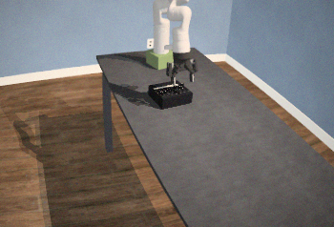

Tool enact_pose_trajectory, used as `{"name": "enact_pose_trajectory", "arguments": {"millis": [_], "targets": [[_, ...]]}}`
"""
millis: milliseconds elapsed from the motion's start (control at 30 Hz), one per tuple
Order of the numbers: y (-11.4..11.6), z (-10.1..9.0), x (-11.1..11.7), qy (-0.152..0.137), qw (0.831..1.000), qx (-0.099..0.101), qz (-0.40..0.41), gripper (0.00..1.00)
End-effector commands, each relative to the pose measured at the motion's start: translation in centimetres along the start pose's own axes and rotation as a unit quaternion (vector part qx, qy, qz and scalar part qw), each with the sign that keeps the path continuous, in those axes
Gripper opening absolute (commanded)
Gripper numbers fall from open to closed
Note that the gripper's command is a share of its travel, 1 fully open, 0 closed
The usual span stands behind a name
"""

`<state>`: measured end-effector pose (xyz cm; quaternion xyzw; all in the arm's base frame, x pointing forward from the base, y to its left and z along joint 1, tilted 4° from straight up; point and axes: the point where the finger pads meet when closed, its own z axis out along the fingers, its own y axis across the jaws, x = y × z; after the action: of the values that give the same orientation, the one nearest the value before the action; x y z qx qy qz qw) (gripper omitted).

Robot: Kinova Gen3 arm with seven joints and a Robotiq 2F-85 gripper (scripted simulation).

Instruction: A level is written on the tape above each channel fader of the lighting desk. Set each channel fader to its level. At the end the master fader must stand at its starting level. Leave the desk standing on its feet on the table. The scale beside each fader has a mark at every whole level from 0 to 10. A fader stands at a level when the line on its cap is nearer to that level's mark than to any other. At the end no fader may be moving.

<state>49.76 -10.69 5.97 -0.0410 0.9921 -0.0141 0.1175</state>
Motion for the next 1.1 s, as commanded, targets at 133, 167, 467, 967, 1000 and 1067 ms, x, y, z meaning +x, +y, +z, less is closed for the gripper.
{"name": "enact_pose_trajectory", "arguments": {"millis": [133,167,467,967,1000,1067], "targets": [[0.3,-3.6,2.5,0.041,0.999,0.003,0.013,1.00],[0.2,-4.4,3.4,0.054,0.998,0.005,0.020,1.00],[-0.4,-8.2,7.5,0.111,0.992,0.021,0.055,1.00],[-0.4,-8.2,7.5,0.111,0.992,0.021,0.055,1.00],[-0.4,-8.2,7.5,0.111,0.992,0.021,0.055,1.00],[-0.4,-8.2,7.5,0.112,0.992,0.021,0.057,1.00]]}}
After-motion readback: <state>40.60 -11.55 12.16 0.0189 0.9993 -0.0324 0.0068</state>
